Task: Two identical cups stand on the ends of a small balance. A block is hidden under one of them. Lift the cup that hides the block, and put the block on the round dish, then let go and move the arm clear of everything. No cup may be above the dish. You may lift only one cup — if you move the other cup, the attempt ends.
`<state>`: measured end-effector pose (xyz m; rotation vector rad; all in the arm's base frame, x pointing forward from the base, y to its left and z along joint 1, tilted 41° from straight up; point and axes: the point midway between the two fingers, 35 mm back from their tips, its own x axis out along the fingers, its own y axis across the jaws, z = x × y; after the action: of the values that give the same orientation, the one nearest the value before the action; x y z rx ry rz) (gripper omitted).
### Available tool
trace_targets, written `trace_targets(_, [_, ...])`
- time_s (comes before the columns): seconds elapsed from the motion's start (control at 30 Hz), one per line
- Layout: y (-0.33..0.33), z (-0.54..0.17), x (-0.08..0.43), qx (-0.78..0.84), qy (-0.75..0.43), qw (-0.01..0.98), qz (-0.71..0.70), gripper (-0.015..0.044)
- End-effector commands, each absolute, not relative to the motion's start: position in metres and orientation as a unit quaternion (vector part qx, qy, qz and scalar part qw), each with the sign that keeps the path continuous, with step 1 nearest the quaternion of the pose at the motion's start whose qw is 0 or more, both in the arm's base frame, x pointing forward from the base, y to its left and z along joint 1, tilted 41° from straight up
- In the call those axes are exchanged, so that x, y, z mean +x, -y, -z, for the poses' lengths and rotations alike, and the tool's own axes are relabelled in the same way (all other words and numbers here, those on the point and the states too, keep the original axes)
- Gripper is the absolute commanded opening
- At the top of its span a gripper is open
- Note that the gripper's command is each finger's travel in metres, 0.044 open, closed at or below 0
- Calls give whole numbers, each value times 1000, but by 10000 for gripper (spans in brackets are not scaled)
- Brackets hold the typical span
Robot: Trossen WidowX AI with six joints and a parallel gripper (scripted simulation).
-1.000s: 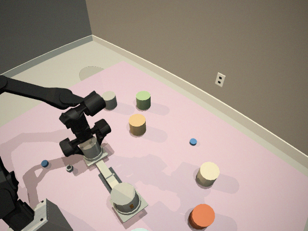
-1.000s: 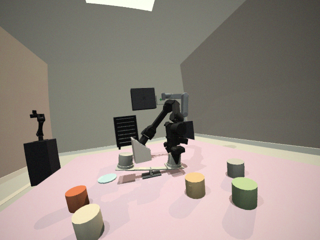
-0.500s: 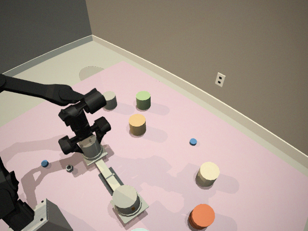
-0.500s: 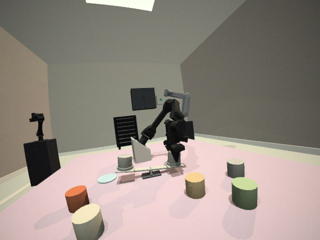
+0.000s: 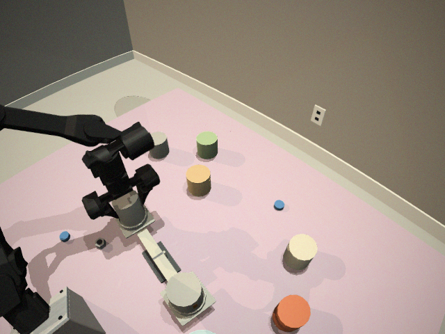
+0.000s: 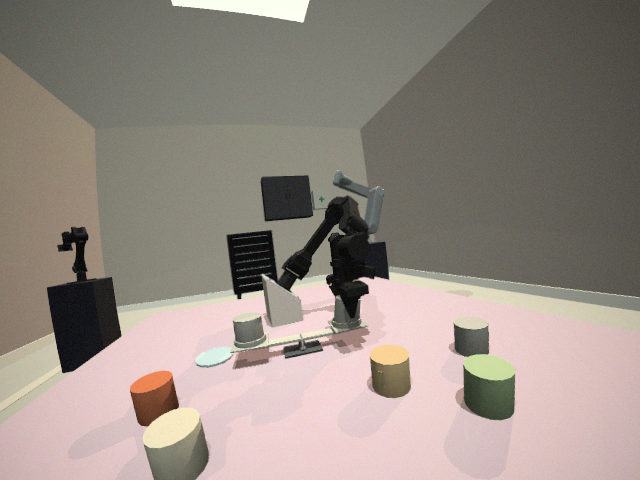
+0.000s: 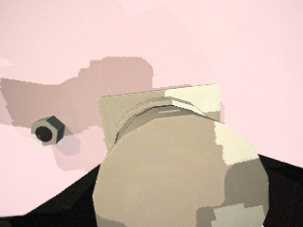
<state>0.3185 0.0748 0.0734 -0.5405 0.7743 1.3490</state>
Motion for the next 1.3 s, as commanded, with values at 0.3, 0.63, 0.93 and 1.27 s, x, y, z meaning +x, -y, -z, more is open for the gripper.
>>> trace_targets(0.3, [-61, -87, 322, -246, -343, 682, -597, 0])
trace_targets(0.63, [-52, -97, 322, -247, -343, 682, -596, 0])
trace_targets(0.93, [-45, -105, 321, -247, -344, 682, -596, 0])
trace_targets(1.27, [-37, -115, 320, -247, -344, 682, -597, 0])
